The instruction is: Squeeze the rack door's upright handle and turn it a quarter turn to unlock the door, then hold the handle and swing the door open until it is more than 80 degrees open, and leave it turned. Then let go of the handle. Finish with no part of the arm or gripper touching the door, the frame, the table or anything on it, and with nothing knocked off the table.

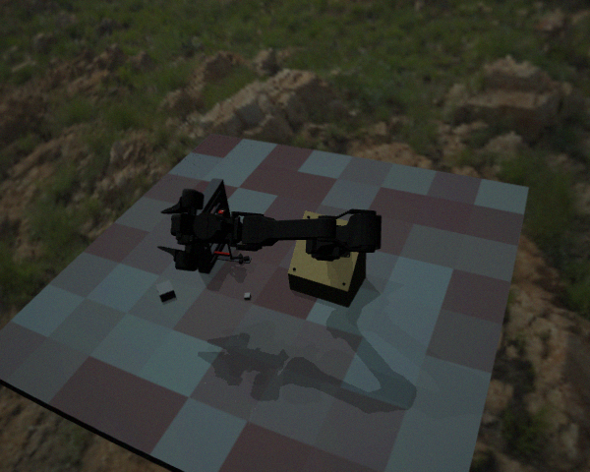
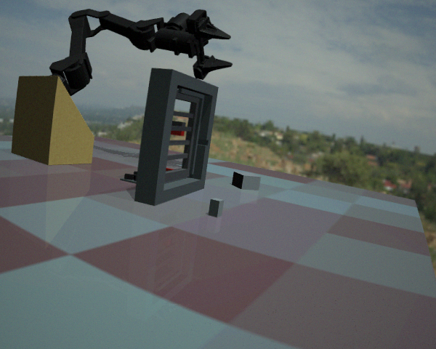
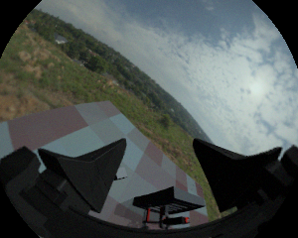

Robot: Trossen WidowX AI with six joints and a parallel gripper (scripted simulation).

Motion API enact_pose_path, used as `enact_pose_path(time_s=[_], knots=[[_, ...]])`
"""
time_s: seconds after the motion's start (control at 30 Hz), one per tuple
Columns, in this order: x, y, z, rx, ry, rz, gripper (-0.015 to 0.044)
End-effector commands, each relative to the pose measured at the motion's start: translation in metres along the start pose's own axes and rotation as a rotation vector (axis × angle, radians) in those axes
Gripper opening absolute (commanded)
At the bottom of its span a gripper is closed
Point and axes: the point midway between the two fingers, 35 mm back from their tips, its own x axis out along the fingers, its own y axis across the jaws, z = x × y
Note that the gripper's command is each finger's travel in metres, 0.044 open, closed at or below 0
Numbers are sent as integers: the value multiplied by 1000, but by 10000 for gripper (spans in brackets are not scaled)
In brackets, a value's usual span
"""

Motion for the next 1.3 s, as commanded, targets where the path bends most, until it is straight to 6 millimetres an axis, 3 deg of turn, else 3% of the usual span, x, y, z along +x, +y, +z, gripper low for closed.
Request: enact_pose_path(time_s=[0.0,0.1,0.63,1.27], knots=[[1,0,-1,-2,5,0,374],[8,-4,-10,-28,68,1,298],[42,-40,-82,-144,493,26,298],[40,-76,-152,-64,949,183,298]])
